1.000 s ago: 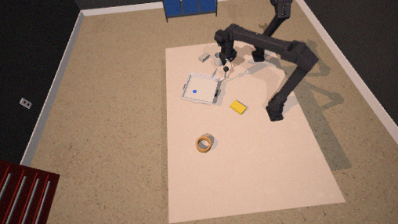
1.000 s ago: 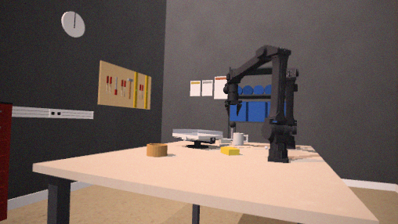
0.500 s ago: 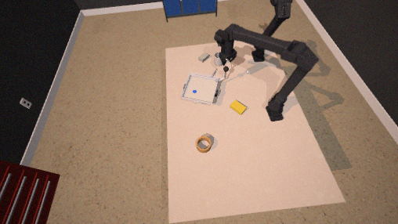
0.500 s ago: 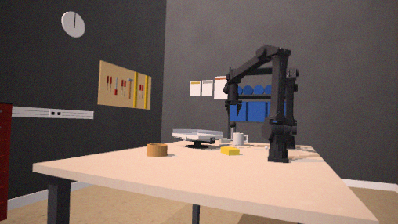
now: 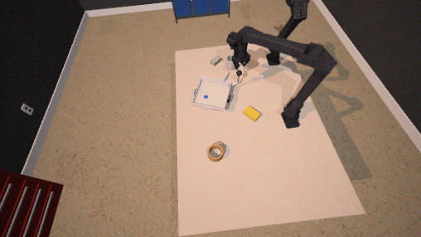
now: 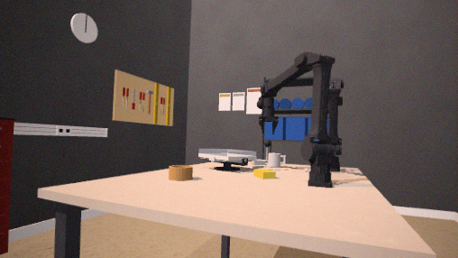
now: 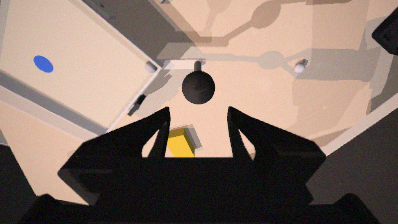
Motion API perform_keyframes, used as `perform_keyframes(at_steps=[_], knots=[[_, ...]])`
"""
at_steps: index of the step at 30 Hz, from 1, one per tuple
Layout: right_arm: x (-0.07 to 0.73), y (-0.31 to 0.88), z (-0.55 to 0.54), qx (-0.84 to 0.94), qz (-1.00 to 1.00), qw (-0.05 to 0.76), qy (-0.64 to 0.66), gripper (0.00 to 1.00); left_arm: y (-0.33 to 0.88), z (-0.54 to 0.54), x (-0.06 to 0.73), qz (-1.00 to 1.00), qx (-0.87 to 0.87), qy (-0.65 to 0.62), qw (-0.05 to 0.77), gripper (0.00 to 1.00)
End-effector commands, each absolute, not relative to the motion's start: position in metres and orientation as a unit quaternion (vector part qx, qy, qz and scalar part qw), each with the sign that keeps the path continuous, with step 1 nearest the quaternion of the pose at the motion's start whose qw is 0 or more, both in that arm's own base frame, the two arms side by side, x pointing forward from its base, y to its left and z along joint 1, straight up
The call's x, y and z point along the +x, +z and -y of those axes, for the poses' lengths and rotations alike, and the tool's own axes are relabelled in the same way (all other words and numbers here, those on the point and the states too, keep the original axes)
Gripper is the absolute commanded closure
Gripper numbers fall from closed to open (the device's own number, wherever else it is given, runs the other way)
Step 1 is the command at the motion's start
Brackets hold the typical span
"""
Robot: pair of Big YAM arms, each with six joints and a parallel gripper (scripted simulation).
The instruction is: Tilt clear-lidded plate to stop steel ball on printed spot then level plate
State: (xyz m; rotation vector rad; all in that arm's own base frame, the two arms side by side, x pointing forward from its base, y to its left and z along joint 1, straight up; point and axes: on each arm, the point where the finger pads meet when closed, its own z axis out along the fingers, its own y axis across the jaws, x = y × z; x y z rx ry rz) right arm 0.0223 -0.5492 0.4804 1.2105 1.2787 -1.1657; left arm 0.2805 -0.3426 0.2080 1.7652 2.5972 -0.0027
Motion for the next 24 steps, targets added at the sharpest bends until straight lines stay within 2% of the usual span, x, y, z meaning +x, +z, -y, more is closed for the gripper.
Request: perform_keyframes(at_steps=[1,24], knots=[[0.017,0.501,0.545,0.492,-0.508,0.508,-0.492,0.00,0.211,0.350,0.288,-0.830,0.558,-0.002,0.010,0.43],[0.017,0.501,0.545,0.492,-0.508,0.508,-0.492,0.00,0.183,0.341,0.285,-0.830,0.558,0.001,0.000,0.43]])
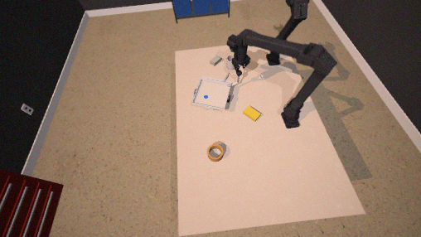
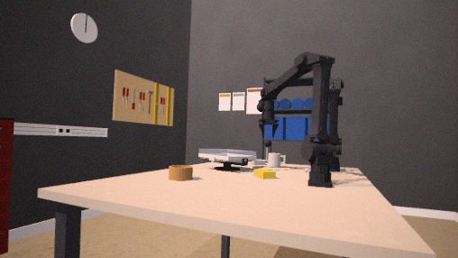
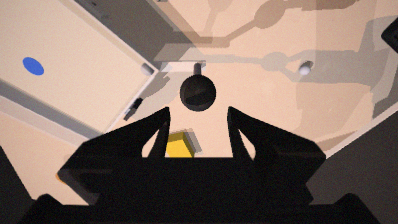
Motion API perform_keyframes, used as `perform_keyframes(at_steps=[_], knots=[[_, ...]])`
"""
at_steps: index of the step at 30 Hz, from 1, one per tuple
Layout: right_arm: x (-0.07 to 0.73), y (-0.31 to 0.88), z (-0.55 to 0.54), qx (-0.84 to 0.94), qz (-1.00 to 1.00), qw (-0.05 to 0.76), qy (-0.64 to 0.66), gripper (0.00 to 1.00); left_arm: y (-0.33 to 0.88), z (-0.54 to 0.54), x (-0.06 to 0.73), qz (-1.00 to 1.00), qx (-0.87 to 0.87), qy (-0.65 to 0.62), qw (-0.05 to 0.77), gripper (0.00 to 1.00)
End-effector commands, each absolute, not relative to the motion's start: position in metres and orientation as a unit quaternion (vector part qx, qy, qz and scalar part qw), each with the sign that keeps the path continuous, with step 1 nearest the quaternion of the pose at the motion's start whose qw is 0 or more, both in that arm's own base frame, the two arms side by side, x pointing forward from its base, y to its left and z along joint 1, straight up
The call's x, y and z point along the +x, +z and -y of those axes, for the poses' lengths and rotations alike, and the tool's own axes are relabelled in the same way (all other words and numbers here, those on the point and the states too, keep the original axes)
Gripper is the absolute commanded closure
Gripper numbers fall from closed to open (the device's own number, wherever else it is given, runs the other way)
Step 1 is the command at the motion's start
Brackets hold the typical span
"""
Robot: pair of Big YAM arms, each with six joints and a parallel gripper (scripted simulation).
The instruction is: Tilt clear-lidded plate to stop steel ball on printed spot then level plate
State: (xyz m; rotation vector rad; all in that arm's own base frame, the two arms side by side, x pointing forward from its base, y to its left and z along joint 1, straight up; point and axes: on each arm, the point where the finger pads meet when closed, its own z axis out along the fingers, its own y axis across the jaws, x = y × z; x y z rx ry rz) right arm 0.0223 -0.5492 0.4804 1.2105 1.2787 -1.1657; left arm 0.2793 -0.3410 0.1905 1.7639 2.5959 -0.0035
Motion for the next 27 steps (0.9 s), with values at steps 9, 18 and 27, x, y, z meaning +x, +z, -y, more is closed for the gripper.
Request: perform_keyframes(at_steps=[9,18,27], knots=[[0.0172,0.5005,0.5446,0.492,-0.508,0.508,-0.492,0.00,0.1815,0.3434,0.2871,-0.829,0.559,-0.001,0.005,0.43],[0.0172,0.5005,0.5446,0.492,-0.508,0.508,-0.492,0.00,0.1796,0.3416,0.2857,-0.829,0.559,0.000,0.004,0.43],[0.0172,0.5005,0.5446,0.492,-0.508,0.508,-0.492,0.00,0.1800,0.3418,0.2857,-0.829,0.559,0.000,0.004,0.43]])
